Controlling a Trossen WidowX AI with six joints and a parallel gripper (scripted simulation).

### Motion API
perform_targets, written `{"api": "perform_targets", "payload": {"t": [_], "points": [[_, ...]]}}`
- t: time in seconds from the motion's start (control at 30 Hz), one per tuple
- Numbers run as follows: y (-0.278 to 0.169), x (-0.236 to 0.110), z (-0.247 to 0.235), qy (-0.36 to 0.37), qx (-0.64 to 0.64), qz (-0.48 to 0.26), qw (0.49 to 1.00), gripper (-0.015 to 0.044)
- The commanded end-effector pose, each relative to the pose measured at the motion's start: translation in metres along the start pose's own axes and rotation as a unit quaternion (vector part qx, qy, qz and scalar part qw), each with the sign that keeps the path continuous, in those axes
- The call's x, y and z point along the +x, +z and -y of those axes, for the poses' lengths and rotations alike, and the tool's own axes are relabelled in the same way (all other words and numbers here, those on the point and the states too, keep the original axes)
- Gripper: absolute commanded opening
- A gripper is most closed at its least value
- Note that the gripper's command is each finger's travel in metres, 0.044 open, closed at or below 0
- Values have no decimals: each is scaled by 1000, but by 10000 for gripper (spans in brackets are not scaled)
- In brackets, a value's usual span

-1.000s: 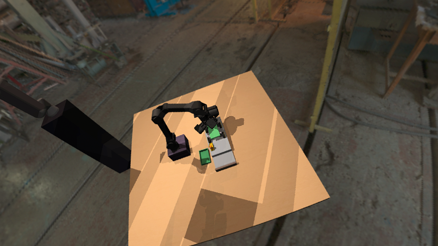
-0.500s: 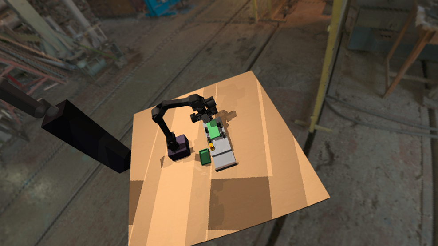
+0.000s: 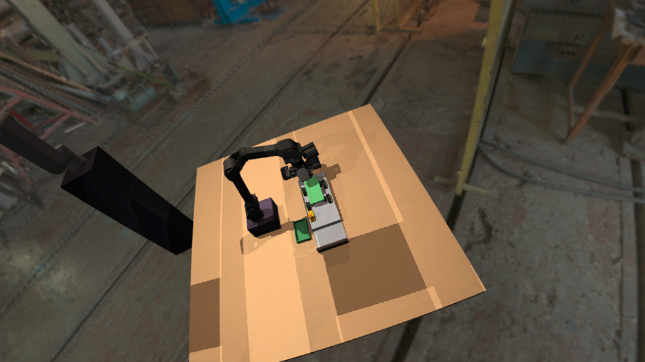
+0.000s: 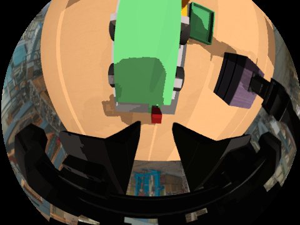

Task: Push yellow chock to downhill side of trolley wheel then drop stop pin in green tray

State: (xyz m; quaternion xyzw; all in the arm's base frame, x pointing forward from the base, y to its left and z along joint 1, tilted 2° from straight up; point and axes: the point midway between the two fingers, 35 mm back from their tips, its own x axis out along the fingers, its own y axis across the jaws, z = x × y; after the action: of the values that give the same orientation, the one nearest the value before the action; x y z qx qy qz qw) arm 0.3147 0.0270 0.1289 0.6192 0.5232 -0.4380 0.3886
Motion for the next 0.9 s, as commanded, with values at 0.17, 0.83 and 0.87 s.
{"api": "perform_targets", "payload": {"t": [0.17, 0.83, 0.87], "points": [[-1, 14, 1, -3, 3, -2, 1000, 190], [-1, 37, 0, -3, 3, -2, 1000, 190], [-1, 38, 0, -3, 3, -2, 1000, 190]]}}
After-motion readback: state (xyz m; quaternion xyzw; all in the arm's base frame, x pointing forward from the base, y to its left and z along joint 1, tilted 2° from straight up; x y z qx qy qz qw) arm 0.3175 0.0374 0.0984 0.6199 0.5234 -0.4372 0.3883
